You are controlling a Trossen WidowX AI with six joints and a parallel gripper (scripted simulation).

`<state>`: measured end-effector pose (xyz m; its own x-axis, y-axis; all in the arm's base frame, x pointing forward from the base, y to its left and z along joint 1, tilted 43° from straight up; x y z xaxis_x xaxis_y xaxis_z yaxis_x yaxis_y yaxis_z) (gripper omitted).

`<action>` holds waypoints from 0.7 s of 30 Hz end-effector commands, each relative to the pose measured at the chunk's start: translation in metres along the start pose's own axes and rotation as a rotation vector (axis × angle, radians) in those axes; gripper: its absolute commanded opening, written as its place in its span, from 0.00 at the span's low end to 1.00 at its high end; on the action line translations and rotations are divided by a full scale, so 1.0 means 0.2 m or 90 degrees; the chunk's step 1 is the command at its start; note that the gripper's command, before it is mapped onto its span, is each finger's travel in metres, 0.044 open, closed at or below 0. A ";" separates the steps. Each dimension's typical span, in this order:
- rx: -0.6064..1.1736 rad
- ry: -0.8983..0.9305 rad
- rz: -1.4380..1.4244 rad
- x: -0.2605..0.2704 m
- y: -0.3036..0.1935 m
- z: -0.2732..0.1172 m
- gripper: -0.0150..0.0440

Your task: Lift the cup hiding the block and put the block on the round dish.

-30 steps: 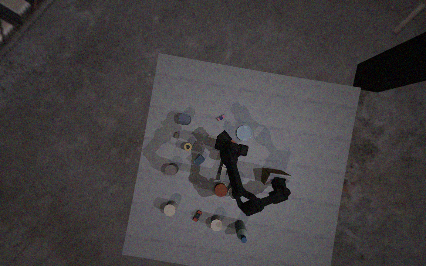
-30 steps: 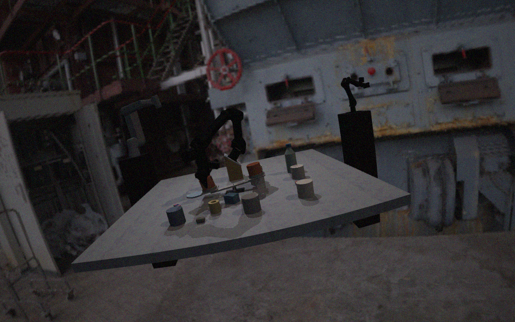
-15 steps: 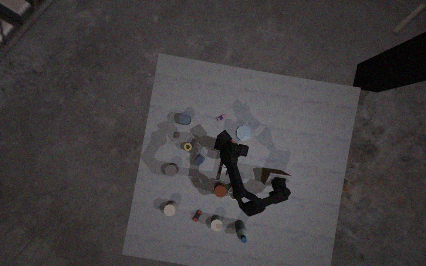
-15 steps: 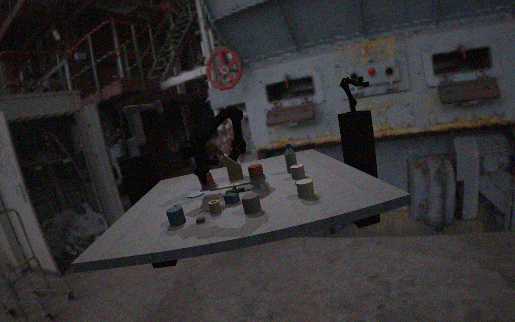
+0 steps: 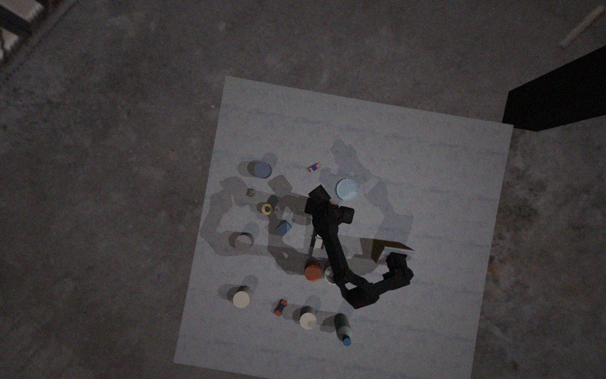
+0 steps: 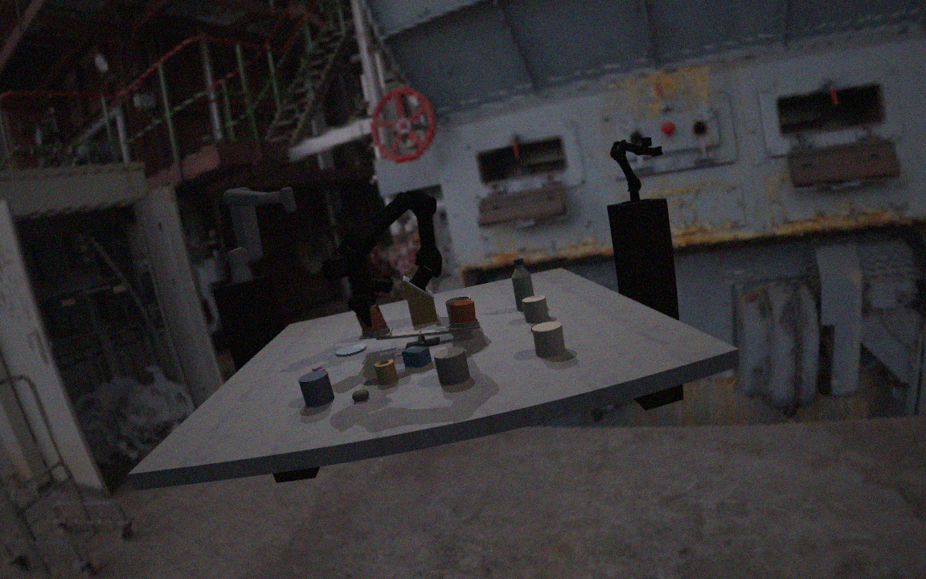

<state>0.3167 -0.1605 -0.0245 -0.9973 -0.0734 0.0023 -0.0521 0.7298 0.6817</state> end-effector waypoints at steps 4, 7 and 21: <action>0.015 -0.009 -0.004 -0.01 -0.02 -0.07 0.25; 0.015 -0.009 -0.004 -0.01 -0.02 -0.09 0.25; 0.015 -0.009 -0.004 0.00 -0.02 -0.18 0.25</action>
Point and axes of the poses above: the point midway between the two fingers, 35 mm back from their tips, its own z axis out along the fingers, its own x axis across the jaws, y = z × x, the point moved 10 cm from there along -z, back along the fingers, and after that the axes turned 5 degrees about -z, right-handed, at the moved point
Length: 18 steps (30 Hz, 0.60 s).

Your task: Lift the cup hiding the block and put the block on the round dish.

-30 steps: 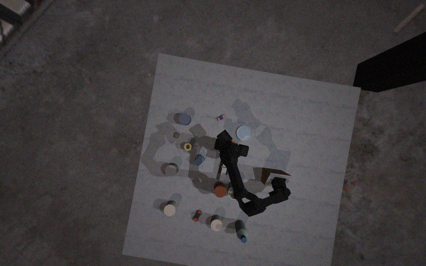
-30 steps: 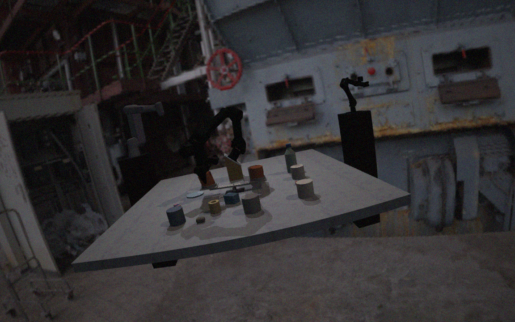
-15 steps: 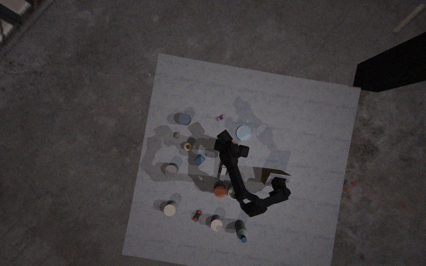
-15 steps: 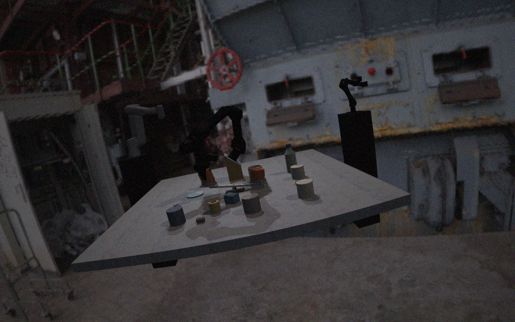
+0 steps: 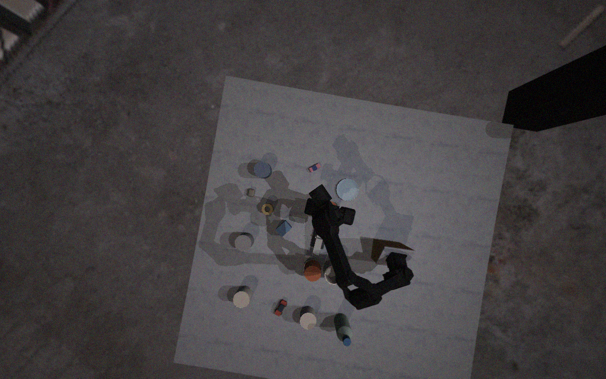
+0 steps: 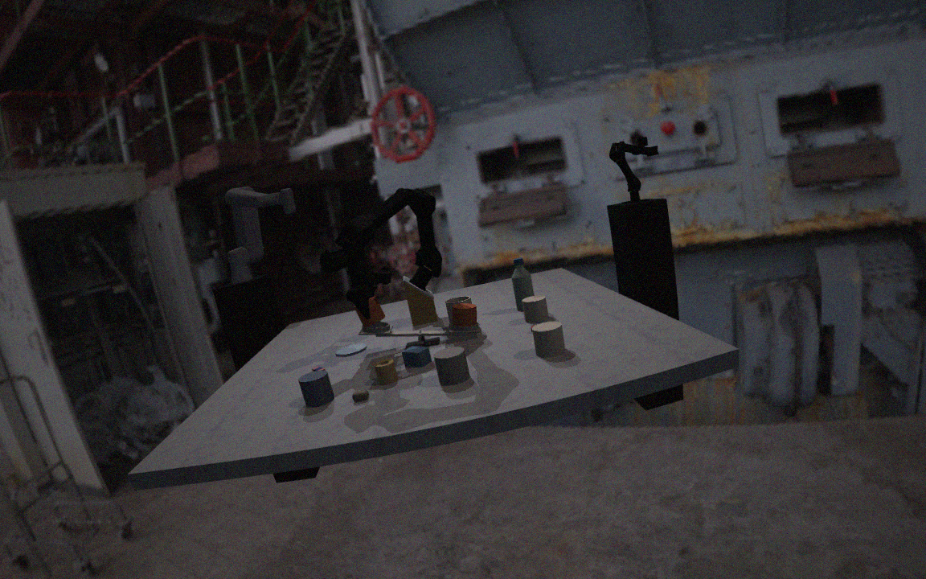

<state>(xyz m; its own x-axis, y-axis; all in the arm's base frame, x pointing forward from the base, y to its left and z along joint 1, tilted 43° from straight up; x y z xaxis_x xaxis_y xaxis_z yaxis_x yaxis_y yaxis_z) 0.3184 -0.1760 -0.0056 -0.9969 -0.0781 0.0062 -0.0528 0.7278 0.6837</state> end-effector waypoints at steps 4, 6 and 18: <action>0.017 -0.012 -0.004 0.00 -0.02 -0.09 0.25; 0.017 -0.012 -0.004 0.00 -0.02 -0.10 0.25; 0.017 -0.012 -0.004 0.01 -0.02 -0.18 0.25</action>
Point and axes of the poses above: the point midway between the two fingers, 35 mm back from their tips, its own z axis out along the fingers, its own x axis across the jaws, y = z × x, the point moved 10 cm from there along -z, back along the fingers, and after that the axes turned 5 degrees about -z, right-handed, at the moved point
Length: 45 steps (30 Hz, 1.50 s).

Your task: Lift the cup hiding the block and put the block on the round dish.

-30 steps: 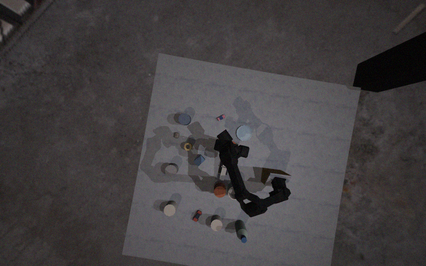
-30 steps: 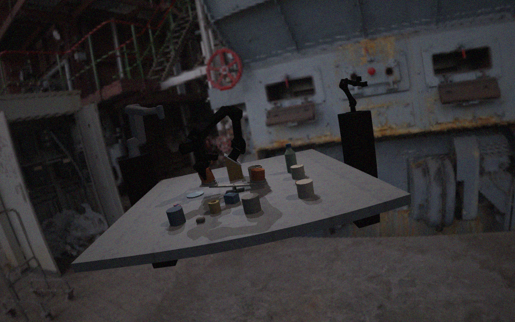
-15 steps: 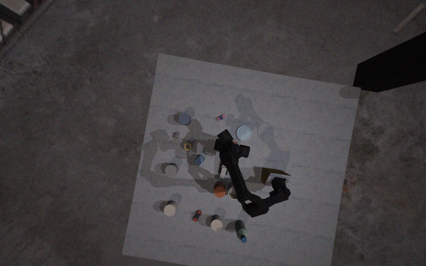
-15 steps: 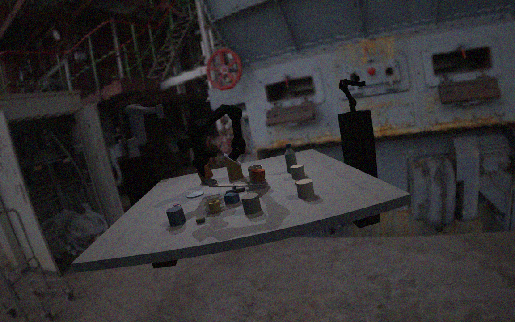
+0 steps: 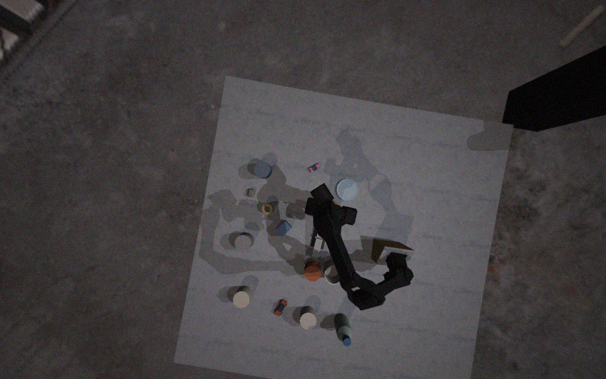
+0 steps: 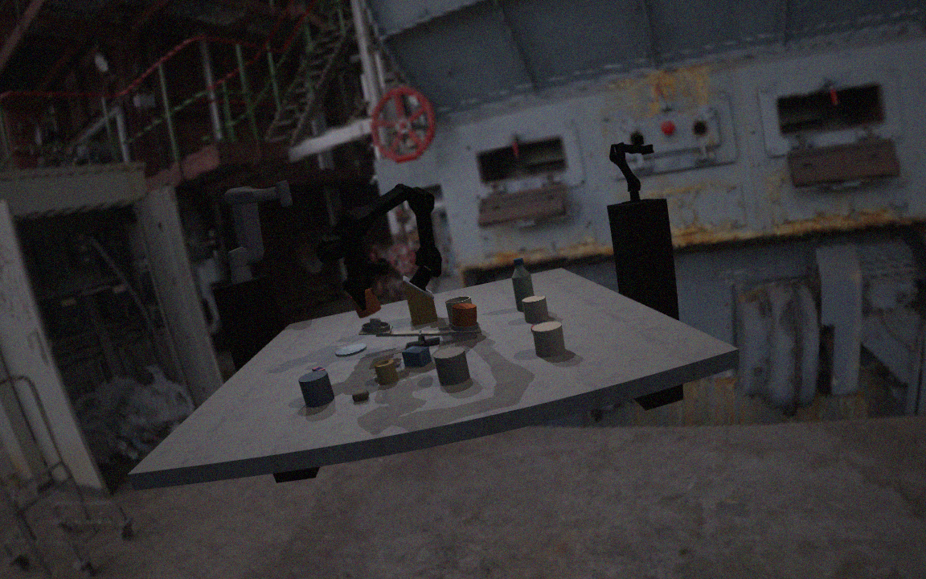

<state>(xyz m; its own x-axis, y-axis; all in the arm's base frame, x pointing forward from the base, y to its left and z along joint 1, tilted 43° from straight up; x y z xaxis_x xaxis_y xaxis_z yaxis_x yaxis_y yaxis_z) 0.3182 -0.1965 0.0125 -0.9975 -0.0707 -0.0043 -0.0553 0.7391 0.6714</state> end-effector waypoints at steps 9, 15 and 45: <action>0.006 -0.004 -0.003 0.01 0.00 -0.10 0.25; 0.006 -0.004 -0.003 0.01 0.00 -0.14 0.25; -0.001 0.000 0.000 0.02 0.01 -0.13 0.25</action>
Point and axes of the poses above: the point midway between the two fingers, 35 mm back from their tips, its own z axis out along the fingers, its own x axis across the jaws, y = z × x, the point moved 10 cm from there along -z, back along the fingers, and after that the axes turned 5 degrees about -z, right-handed, at the moved point
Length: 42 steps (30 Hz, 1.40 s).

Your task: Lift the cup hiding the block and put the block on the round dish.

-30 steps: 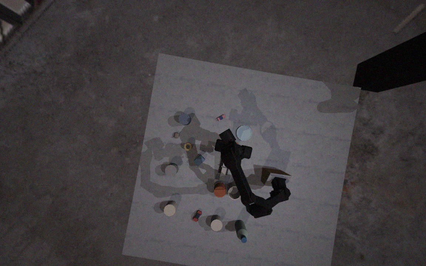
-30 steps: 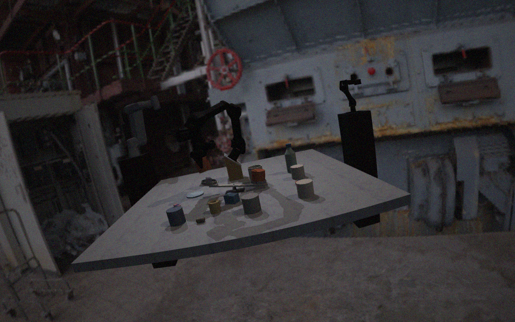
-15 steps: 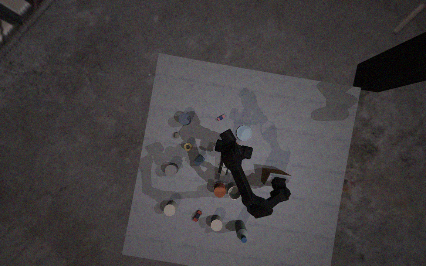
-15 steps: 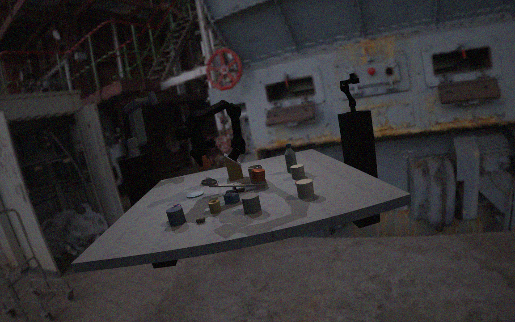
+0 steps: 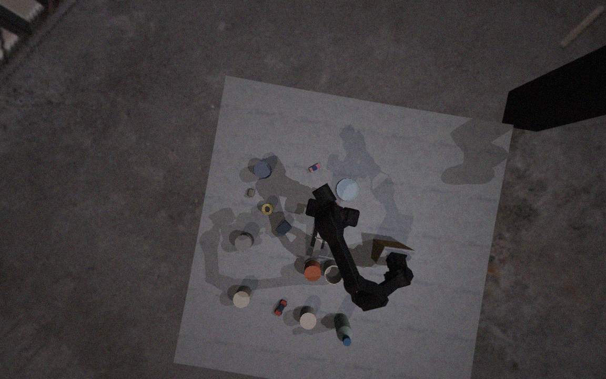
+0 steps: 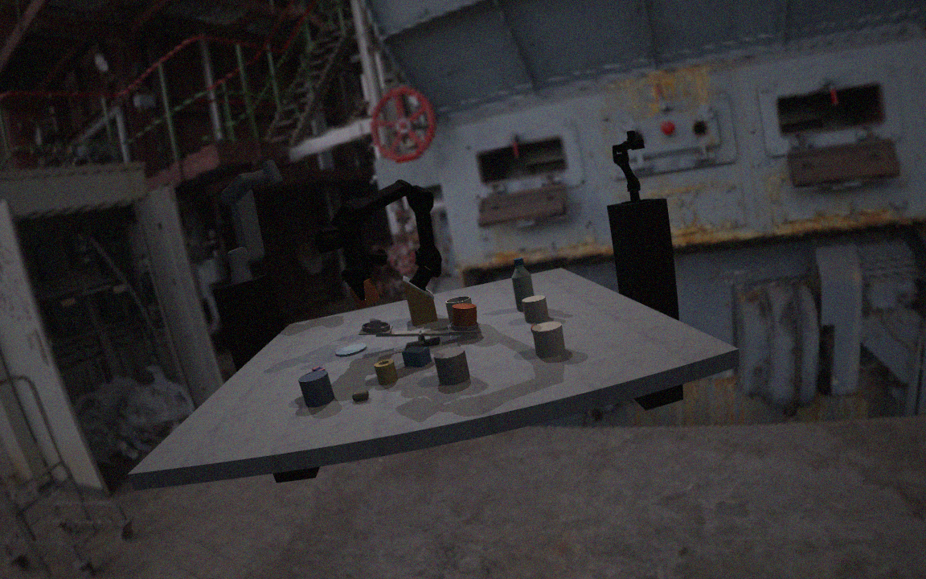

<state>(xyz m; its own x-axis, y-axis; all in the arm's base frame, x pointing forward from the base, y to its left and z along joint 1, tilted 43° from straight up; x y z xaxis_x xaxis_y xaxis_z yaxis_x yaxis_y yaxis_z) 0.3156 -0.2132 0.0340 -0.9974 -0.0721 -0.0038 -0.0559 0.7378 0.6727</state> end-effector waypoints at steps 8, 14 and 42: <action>0.000 -0.001 0.000 0.00 0.00 0.00 0.25; 0.000 -0.001 0.000 0.00 0.00 0.00 0.25; 0.018 -0.003 0.004 0.37 -0.38 0.14 0.25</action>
<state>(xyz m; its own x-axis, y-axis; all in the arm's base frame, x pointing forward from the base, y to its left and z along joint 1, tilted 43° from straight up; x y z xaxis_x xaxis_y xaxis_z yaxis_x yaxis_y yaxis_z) 0.2679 -0.2469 -0.0191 -0.9977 -0.0675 -0.0067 -0.0554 0.7536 0.6550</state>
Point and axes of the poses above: the point midway between the two fingers, 35 mm back from their tips, its own z axis out along the fingers, its own x axis across the jaws, y = z × x, the point moved 10 cm from there along -z, back along the fingers, and after that the axes turned 5 degrees about -z, right-handed, at the moved point
